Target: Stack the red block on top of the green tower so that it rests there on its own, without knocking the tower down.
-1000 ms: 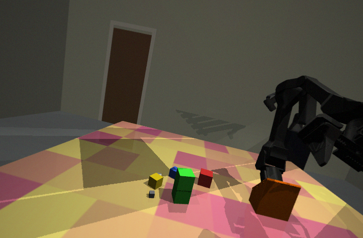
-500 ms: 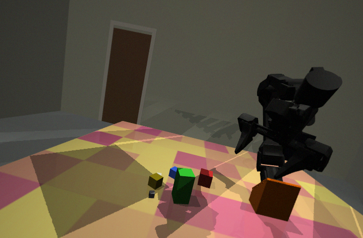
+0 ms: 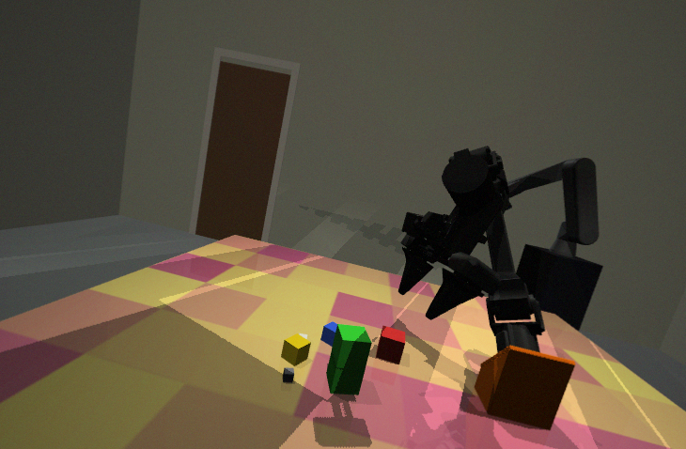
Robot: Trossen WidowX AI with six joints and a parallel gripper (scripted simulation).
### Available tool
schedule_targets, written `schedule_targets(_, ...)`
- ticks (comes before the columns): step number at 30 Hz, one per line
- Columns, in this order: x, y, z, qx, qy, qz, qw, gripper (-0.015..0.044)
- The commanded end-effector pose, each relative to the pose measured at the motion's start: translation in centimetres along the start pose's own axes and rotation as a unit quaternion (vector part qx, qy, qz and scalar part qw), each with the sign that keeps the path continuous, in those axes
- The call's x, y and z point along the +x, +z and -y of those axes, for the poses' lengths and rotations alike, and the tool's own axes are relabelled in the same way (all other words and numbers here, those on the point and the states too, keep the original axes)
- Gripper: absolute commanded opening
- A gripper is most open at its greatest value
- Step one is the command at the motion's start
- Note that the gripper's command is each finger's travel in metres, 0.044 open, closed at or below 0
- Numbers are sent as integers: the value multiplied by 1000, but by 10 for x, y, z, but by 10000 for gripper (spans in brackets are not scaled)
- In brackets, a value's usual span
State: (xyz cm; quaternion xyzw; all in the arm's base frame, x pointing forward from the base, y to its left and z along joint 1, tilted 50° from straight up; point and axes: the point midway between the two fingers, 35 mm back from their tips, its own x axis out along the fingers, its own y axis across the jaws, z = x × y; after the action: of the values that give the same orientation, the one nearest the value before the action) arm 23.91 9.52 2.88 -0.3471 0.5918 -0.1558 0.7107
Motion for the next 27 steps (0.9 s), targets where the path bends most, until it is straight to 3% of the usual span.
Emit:
schedule_targets(1, 6, -8, 39, 64, -19, -51, 996, 440)
schedule_targets(13, 16, -49, 126, 204, -72, -184, 959, 440)
schedule_targets(22, 17, -50, 129, 206, -73, -186, 958, 440)
schedule_targets(27, 38, -57, 130, 206, -71, -185, 958, 440)
